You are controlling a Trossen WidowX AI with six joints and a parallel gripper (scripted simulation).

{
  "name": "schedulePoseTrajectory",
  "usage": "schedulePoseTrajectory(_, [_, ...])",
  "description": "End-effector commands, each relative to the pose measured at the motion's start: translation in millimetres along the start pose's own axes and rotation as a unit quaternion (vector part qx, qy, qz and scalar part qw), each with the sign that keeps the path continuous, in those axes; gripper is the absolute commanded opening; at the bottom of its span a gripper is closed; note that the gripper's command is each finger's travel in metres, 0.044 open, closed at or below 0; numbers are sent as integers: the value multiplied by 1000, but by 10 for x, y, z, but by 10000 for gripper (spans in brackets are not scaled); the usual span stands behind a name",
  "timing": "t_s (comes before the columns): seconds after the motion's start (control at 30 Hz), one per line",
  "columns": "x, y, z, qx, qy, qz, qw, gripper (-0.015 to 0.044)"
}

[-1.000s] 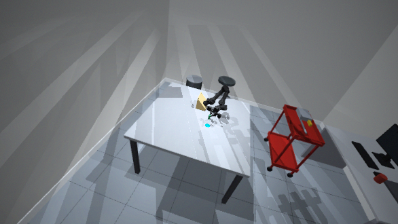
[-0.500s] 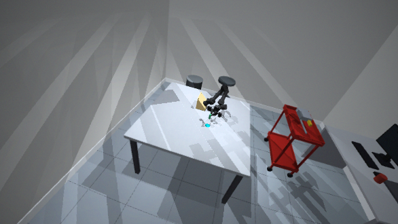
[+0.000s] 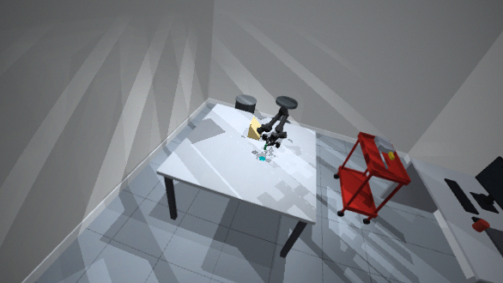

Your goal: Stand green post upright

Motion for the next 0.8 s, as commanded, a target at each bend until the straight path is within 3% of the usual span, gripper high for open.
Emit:
schedulePoseTrajectory(0.0, [-1, 2, -7, 3, 1, -1, 1000, 23])
schedulePoseTrajectory(0.77, [96, 672, 84, 5, 3, 2, 1000, 23])
Point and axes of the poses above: the point midway between the two fingers, 35 mm back from their tips, its own x axis out along the fingers, its own z axis across the jaws, y = z × x, the point moved 5 cm from there along -x, back along the fingers, and after that the axes turned 6 degrees about -x, right-handed, at the moved point
